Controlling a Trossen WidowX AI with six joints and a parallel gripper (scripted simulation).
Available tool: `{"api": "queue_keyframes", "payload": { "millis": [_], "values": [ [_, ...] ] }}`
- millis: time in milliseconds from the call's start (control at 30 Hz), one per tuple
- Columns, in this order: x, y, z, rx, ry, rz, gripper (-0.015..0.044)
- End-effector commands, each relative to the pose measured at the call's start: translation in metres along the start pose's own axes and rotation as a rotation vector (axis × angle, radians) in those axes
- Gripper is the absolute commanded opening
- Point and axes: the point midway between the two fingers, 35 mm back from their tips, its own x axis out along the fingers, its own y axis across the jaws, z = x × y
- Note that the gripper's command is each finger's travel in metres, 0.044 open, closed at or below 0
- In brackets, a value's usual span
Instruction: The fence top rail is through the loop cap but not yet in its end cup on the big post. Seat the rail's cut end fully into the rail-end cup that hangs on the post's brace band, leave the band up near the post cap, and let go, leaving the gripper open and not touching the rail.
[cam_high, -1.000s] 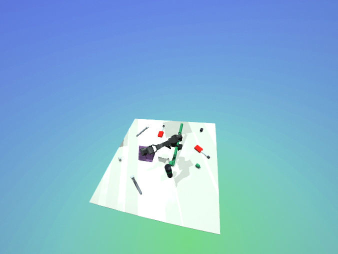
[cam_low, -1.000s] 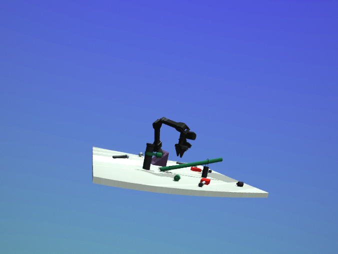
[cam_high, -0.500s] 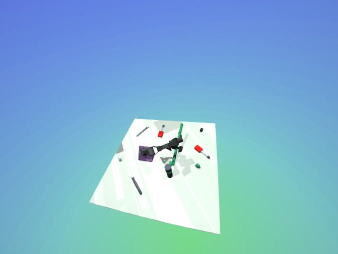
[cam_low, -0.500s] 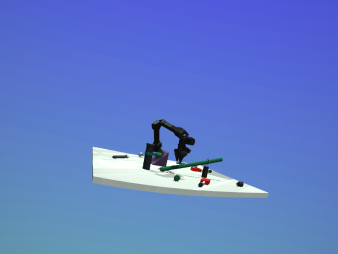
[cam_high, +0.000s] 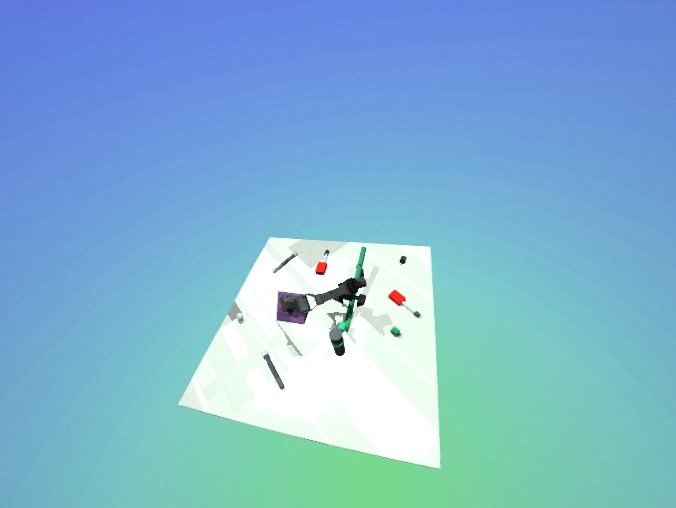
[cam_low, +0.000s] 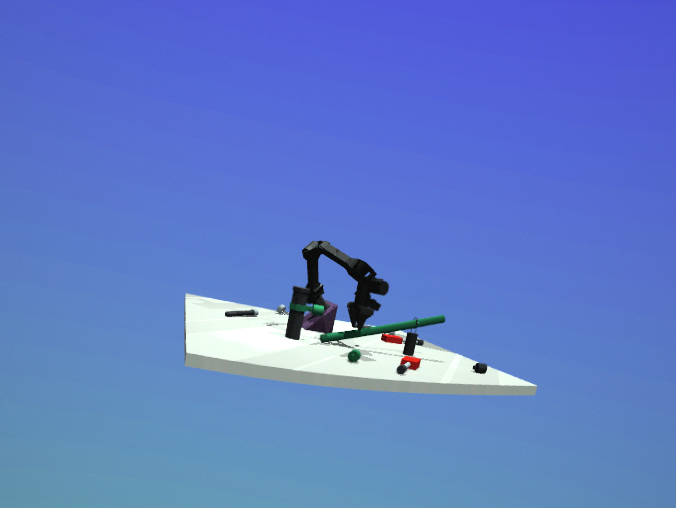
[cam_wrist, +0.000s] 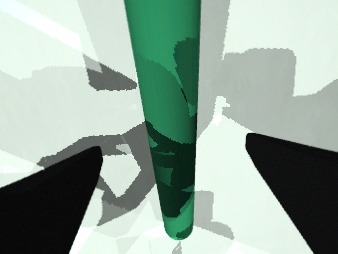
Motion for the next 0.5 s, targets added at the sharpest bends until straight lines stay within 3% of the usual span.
{"api": "queue_keyframes", "payload": {
  "millis": [0, 467],
  "values": [
    [0.010, 0.002, 0.000, -0.011, 0.008, 0.008, 0.0440],
    [0.033, 0.003, -0.001, -0.011, 0.009, 0.008, 0.0440]
  ]
}}
